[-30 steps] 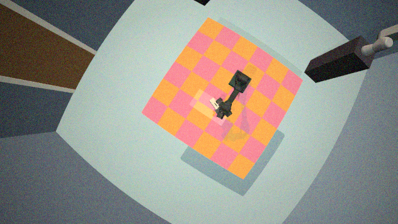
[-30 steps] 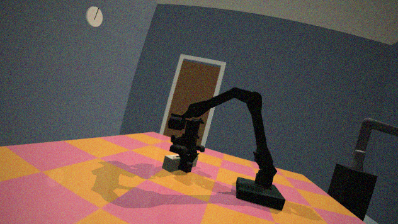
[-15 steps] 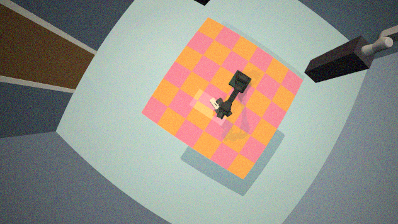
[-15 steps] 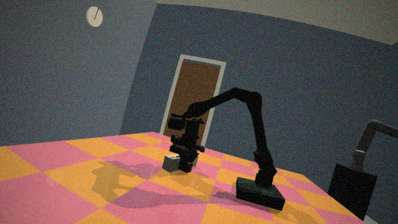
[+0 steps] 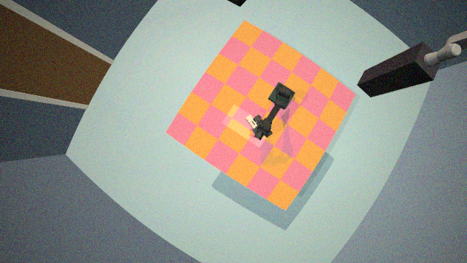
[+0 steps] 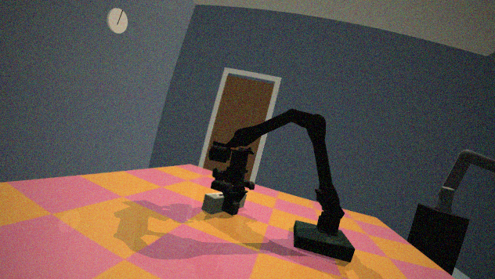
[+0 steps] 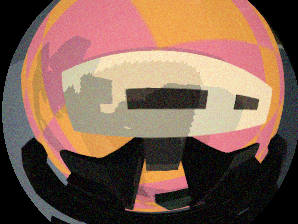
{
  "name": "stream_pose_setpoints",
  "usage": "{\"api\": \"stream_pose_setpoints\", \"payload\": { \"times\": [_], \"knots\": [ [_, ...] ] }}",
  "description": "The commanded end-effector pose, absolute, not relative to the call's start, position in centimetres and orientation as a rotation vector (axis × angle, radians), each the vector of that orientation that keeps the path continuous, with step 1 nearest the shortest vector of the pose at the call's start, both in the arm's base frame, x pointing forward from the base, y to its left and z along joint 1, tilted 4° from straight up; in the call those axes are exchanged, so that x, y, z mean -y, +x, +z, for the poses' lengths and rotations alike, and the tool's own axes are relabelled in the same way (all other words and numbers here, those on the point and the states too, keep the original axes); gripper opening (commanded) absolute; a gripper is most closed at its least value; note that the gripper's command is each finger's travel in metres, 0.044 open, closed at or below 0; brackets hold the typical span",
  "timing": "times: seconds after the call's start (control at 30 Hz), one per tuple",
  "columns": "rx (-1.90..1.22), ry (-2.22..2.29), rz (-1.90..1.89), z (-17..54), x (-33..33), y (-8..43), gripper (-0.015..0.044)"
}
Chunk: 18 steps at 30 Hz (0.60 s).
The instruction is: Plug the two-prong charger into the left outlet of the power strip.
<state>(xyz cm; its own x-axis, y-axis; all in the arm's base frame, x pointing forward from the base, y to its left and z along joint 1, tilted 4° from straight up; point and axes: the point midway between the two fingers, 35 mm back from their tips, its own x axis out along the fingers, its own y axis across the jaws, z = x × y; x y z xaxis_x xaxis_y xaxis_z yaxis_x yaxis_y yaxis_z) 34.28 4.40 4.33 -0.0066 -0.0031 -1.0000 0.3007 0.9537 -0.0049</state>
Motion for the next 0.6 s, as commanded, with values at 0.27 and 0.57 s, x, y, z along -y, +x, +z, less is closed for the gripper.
{"api": "stream_pose_setpoints", "payload": {
  "times": [0.27, 0.57],
  "knots": [
    [-1.563, 0.237, -0.244, 4.27, -4.40, 34.28, 0.0000],
    [-1.563, 0.237, -0.244, 4.27, -4.40, 34.28, 0.0053]
  ]
}}
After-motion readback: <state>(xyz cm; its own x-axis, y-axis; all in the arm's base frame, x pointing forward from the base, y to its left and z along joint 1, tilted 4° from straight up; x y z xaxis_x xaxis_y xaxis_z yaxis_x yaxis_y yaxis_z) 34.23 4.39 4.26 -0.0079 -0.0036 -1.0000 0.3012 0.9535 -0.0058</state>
